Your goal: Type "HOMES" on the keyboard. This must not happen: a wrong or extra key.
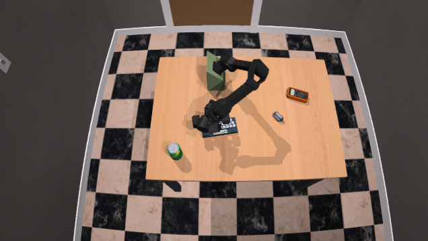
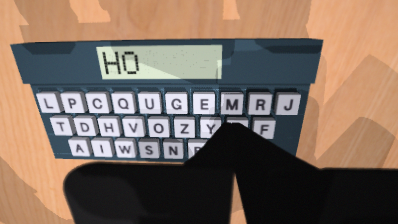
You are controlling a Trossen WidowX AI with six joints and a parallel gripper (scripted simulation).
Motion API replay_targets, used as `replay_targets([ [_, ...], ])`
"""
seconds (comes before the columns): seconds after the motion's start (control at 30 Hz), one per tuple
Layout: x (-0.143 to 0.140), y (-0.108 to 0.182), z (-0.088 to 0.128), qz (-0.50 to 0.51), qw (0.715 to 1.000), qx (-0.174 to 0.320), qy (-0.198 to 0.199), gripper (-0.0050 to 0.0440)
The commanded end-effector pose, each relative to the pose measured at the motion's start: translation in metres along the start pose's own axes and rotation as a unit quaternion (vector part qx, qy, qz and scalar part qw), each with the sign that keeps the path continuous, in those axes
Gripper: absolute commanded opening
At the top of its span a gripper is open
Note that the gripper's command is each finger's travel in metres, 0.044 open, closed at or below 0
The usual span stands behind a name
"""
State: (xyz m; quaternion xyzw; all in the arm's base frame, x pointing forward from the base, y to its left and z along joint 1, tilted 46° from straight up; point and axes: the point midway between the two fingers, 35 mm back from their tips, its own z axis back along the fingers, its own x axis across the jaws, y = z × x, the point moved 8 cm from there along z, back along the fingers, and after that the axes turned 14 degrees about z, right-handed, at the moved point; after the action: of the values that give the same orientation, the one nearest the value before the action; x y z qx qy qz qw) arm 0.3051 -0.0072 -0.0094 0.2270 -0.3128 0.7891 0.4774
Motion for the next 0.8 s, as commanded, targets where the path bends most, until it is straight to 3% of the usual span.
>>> replay_targets([
  [0.0, -0.006, -0.006, 0.004, 0.008, 1.000, -0.005, 0.004, -0.0050],
  [0.17, -0.003, -0.003, -0.014, 0.002, 1.000, -0.001, -0.002, -0.0050],
  [0.77, -0.003, -0.003, -0.032, 0.002, 1.000, -0.001, -0.002, -0.0050],
])
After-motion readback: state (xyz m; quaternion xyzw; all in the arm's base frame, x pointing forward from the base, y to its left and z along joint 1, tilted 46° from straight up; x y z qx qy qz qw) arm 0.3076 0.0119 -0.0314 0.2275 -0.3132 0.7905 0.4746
